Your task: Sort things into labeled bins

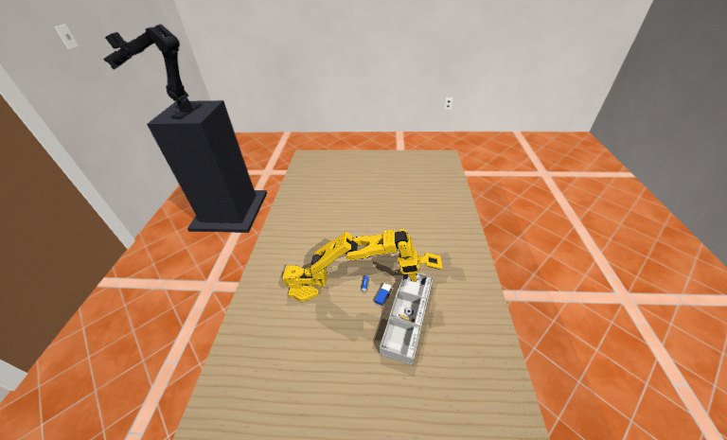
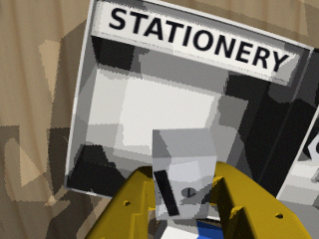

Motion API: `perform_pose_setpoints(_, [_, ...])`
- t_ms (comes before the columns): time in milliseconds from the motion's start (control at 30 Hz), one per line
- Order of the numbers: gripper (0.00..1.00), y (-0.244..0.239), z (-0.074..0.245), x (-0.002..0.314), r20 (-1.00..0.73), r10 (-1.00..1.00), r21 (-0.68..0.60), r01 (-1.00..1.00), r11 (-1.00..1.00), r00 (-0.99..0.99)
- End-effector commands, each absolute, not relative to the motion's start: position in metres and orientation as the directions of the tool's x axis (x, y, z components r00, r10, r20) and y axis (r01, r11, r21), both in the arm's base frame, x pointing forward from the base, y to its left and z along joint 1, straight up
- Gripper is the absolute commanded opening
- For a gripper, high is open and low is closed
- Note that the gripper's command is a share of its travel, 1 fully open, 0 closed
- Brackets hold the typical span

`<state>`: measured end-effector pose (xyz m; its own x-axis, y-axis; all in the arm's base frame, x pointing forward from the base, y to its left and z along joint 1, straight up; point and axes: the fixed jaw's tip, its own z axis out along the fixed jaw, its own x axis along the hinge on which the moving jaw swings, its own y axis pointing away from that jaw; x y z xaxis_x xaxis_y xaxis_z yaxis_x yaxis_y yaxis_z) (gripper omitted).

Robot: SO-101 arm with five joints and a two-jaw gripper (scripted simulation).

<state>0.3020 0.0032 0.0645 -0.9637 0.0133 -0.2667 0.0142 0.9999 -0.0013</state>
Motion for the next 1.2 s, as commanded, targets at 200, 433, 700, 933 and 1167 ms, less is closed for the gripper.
perform_pose_setpoints(200, [0.0,0.0049,0.0827,0.3089,-0.345,-0.003,-0.004,-0.001,1.0,-0.939])
perform_pose_setpoints(433, [0.0,0.0049,0.0827,0.3089,-0.345,-0.003,-0.004,-0.001,1.0,-0.939])
perform_pose_setpoints(700, [0.0,0.0049,0.0827,0.3089,-0.345,-0.003,-0.004,-0.001,1.0,-0.939])
perform_pose_setpoints(933, [0.0,0.0049,0.0804,0.3069,-0.329,-0.003,-0.004,-0.001,1.0,-0.944])
perform_pose_setpoints(1167, [0.0,0.0049,0.0748,0.3052,-0.308,-0.002,-0.003,-0.001,1.0,-0.951])
